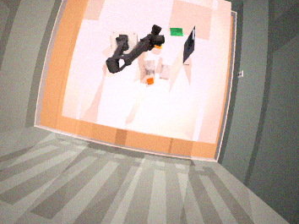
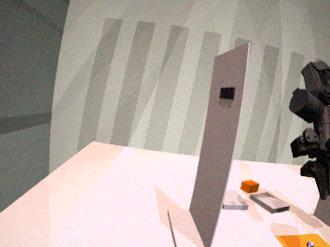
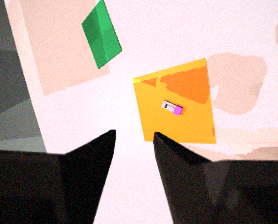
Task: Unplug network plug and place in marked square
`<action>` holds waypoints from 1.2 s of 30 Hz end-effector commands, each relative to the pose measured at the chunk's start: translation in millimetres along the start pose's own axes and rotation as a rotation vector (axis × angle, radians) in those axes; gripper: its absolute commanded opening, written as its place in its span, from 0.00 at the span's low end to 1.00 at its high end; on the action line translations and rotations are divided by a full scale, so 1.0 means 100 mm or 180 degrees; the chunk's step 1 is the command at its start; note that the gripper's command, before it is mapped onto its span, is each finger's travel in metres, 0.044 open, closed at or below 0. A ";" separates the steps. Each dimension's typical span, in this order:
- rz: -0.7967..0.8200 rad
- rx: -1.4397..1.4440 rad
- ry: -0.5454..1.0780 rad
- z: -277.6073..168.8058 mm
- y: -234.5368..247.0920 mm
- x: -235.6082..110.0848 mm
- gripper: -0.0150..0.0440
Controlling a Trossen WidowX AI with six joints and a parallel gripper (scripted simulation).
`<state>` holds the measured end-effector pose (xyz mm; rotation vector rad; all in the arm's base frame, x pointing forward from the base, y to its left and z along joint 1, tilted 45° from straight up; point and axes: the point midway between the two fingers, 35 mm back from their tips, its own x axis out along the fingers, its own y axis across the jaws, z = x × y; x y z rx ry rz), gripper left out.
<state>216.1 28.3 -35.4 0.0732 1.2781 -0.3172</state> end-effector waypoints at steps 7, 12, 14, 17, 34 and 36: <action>0.0003 0.0003 0.0006 0.03 0.12 -0.13 0.52; 0.0005 0.0006 0.0009 0.04 0.24 -0.27 0.52; 0.0005 0.0007 0.0010 0.05 0.29 -0.33 0.52; 0.0004 0.0009 0.0010 0.05 0.36 -0.42 0.52; -0.0005 0.0012 -0.0009 -0.01 0.63 -0.93 0.52; -0.0005 0.0012 -0.0009 -0.01 0.63 -0.93 0.61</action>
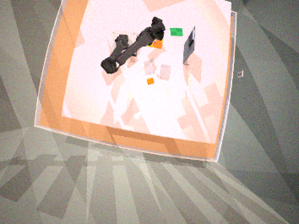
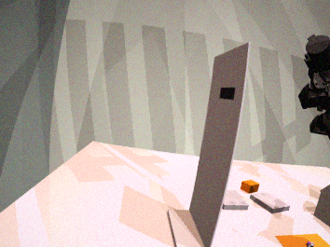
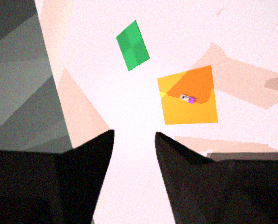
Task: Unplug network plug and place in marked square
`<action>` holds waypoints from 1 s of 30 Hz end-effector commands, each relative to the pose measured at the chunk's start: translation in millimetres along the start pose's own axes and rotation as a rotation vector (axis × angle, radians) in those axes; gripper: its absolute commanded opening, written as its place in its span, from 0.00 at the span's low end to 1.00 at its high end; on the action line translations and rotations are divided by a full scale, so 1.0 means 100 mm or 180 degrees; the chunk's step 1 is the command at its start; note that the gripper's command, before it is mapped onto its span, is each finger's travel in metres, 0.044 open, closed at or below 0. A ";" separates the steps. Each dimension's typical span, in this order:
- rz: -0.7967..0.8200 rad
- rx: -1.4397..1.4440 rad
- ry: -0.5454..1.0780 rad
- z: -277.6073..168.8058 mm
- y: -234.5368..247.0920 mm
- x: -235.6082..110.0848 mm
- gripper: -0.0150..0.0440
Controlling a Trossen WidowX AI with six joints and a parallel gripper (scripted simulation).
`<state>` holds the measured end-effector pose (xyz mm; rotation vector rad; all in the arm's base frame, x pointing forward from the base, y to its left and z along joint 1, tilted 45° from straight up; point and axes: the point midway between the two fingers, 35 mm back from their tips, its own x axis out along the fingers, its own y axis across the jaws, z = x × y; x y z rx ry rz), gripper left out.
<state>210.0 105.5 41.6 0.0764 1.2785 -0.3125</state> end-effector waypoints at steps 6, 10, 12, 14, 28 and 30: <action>-0.0021 0.0013 -0.0011 0.00 0.00 -0.03 0.87; -0.0021 0.0013 -0.0011 0.00 0.00 -0.03 1.00; -0.0021 0.0013 -0.0011 0.00 0.00 -0.03 1.00; -0.0021 0.0013 -0.0011 0.00 0.00 -0.03 1.00; -0.0021 0.0013 -0.0011 0.00 0.00 -0.03 1.00; -0.0021 0.0013 -0.0011 0.00 0.00 -0.03 1.00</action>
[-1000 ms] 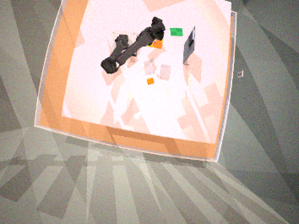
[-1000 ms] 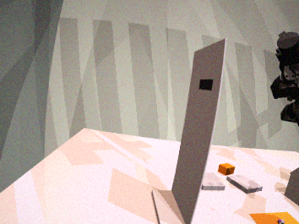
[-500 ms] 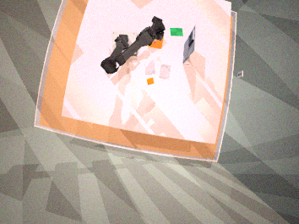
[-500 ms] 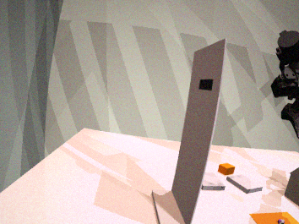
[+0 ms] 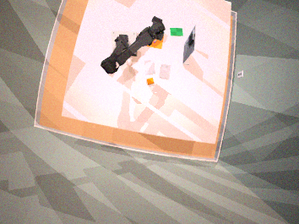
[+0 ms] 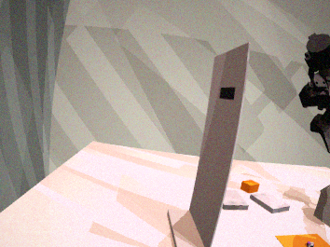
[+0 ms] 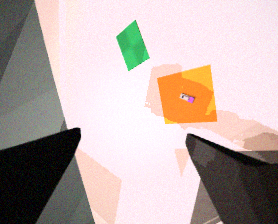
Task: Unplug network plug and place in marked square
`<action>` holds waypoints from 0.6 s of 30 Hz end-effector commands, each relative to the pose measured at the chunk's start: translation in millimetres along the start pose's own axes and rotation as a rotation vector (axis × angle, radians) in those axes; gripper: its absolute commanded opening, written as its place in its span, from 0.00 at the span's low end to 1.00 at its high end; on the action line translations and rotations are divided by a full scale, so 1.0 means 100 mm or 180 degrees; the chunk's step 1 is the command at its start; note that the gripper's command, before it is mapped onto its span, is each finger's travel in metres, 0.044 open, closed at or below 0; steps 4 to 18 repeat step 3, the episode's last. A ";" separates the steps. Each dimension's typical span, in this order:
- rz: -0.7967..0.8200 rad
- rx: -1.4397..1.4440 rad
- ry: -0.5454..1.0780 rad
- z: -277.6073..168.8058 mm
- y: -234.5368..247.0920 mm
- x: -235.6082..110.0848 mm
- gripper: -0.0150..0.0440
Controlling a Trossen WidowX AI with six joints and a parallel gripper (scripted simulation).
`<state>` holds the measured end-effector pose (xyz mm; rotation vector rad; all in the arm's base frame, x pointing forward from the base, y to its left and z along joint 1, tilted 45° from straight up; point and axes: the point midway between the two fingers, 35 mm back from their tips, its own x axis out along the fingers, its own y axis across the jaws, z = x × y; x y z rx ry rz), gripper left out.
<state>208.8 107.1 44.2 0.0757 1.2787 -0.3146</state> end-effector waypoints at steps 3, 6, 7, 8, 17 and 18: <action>-0.0015 0.0011 -0.0012 0.00 -0.01 0.00 1.00; -0.0015 0.0011 -0.0012 0.00 -0.01 0.00 1.00; -0.0015 0.0011 -0.0012 0.00 -0.01 0.00 1.00; -0.0015 0.0011 -0.0012 0.00 -0.01 0.00 1.00; -0.0015 0.0011 -0.0012 0.00 -0.01 0.00 1.00; -0.0015 0.0011 -0.0012 0.00 -0.01 0.00 1.00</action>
